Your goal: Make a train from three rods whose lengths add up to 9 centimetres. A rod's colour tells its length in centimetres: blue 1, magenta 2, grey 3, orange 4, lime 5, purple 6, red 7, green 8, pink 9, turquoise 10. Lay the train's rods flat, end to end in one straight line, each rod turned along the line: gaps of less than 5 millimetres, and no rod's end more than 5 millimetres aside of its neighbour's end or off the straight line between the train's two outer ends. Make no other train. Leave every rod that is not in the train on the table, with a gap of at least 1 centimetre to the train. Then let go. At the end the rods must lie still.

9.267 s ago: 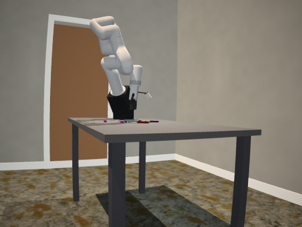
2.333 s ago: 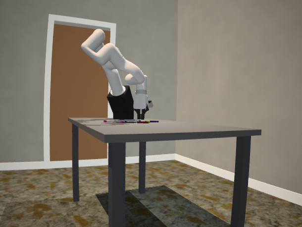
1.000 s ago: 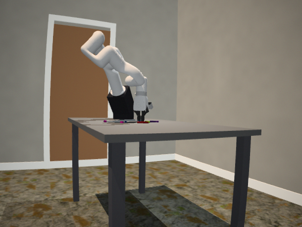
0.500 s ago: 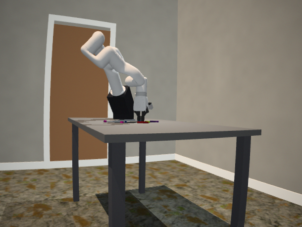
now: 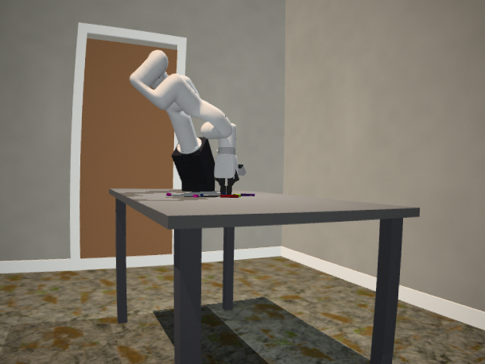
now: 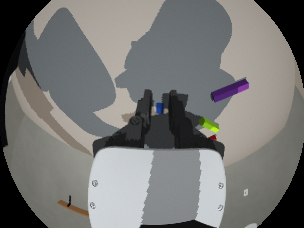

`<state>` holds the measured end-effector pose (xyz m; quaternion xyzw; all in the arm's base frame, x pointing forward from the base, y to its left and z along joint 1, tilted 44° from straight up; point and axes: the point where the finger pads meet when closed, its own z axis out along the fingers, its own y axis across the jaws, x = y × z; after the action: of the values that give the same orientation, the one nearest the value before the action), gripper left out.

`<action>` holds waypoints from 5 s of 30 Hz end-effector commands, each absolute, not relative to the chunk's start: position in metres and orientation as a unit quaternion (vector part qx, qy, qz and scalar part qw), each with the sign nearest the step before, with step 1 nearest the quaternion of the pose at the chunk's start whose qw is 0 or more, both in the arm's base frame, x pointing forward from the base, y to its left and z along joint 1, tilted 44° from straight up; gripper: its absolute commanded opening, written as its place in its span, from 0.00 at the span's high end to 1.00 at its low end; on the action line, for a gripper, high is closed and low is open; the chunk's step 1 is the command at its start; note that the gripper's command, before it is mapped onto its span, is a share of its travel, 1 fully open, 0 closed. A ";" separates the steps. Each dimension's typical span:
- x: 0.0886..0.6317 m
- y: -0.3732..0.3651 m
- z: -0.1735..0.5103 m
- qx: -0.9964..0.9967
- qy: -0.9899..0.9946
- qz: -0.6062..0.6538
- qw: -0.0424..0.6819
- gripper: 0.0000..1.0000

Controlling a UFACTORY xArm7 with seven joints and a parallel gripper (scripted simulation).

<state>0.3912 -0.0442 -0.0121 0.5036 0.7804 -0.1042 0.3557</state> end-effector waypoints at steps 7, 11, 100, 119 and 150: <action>0.391 -0.043 -0.012 0.503 0.781 -0.103 0.356 0.76; 0.391 -0.043 -0.012 0.503 0.781 -0.103 0.356 0.96; 0.393 -0.079 0.154 0.746 0.554 0.030 0.368 0.96; 0.396 -0.089 0.160 0.761 0.532 0.040 0.368 0.96; 0.435 -0.133 0.098 0.762 0.532 0.040 0.369 0.96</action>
<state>0.4299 -0.1298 0.1047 0.7660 0.5328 0.0346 0.3579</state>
